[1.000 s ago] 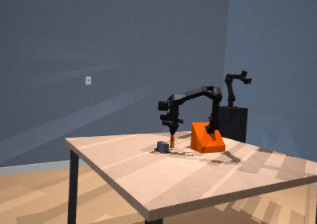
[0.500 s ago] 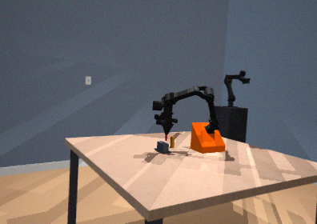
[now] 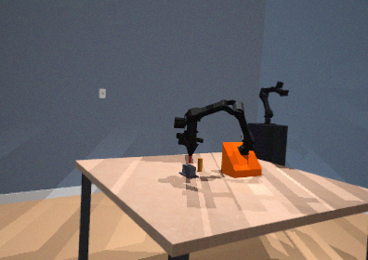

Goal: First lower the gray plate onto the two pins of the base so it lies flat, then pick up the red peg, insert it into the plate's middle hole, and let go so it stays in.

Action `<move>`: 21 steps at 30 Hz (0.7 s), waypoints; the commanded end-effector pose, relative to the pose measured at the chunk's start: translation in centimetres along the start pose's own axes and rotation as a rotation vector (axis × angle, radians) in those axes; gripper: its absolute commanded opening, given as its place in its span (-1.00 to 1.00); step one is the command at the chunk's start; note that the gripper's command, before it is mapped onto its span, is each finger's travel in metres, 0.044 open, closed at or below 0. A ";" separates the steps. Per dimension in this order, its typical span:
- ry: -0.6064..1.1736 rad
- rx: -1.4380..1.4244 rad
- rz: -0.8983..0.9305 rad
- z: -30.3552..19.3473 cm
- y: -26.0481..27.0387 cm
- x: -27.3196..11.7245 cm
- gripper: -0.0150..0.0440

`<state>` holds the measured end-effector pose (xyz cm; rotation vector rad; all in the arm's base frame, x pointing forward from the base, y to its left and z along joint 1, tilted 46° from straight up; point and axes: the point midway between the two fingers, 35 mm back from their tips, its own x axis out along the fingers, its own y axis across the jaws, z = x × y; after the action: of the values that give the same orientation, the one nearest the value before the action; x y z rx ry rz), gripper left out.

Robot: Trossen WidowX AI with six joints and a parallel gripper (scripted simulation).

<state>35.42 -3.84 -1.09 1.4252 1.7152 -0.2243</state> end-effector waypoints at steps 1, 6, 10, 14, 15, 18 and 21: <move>-0.002 -0.004 -0.004 0.1 0.0 0.0 -0.49; -0.002 -0.004 -0.004 0.4 -0.1 0.0 -0.49; -0.002 -0.004 -0.004 0.4 -0.1 0.0 -0.49; -0.002 -0.004 -0.004 0.3 0.1 0.0 -0.49; -0.002 -0.004 -0.004 0.3 0.1 0.0 -0.49; -0.002 -0.004 -0.004 0.3 0.1 0.0 -0.49; -0.002 -0.004 -0.004 0.3 0.1 0.0 -0.49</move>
<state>35.67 -4.04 -1.23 1.4224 1.7130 -0.2215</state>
